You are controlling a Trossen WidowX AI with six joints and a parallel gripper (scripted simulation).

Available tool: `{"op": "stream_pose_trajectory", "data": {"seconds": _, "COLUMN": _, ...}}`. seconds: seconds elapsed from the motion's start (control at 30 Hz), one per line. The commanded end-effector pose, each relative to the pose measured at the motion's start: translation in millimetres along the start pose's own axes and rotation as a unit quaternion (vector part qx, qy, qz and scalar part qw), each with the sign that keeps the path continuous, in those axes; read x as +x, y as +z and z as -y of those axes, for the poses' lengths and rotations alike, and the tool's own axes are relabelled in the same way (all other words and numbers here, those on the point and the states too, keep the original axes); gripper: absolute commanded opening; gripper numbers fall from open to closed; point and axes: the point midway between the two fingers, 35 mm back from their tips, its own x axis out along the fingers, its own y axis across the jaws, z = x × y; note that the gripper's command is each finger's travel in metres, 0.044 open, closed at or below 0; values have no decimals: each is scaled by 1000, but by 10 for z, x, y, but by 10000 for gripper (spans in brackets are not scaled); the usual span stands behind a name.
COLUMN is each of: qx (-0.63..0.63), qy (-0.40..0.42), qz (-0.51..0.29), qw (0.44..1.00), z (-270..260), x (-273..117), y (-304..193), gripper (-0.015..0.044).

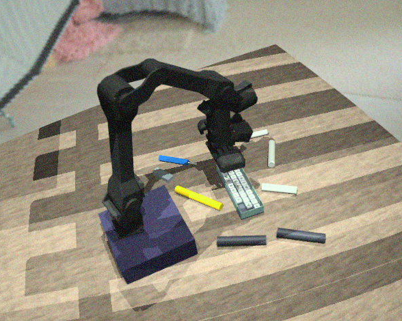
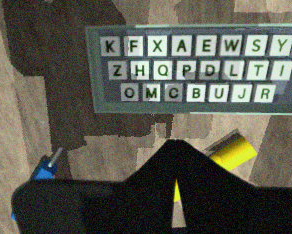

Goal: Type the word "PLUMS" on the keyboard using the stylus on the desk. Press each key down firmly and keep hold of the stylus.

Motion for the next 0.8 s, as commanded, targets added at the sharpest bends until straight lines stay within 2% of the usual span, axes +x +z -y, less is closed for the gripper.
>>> {"op": "stream_pose_trajectory", "data": {"seconds": 0.0, "qx": 2, "qy": 5, "qz": 13, "qw": 1000, "z": -13, "x": -242, "y": 24, "gripper": 0}}
{"op": "stream_pose_trajectory", "data": {"seconds": 0.23, "qx": 0, "qy": 6, "qz": 17, "qw": 1000, "z": -17, "x": -204, "y": 46, "gripper": 0}}
{"op": "stream_pose_trajectory", "data": {"seconds": 0.37, "qx": 0, "qy": 6, "qz": 16, "qw": 1000, "z": -16, "x": -201, "y": 43, "gripper": 105}}
{"op": "stream_pose_trajectory", "data": {"seconds": 0.5, "qx": 0, "qy": 6, "qz": 16, "qw": 1000, "z": -16, "x": -201, "y": 43, "gripper": 0}}
{"op": "stream_pose_trajectory", "data": {"seconds": 0.77, "qx": 0, "qy": 6, "qz": 16, "qw": 1000, "z": -16, "x": -201, "y": 43, "gripper": 0}}
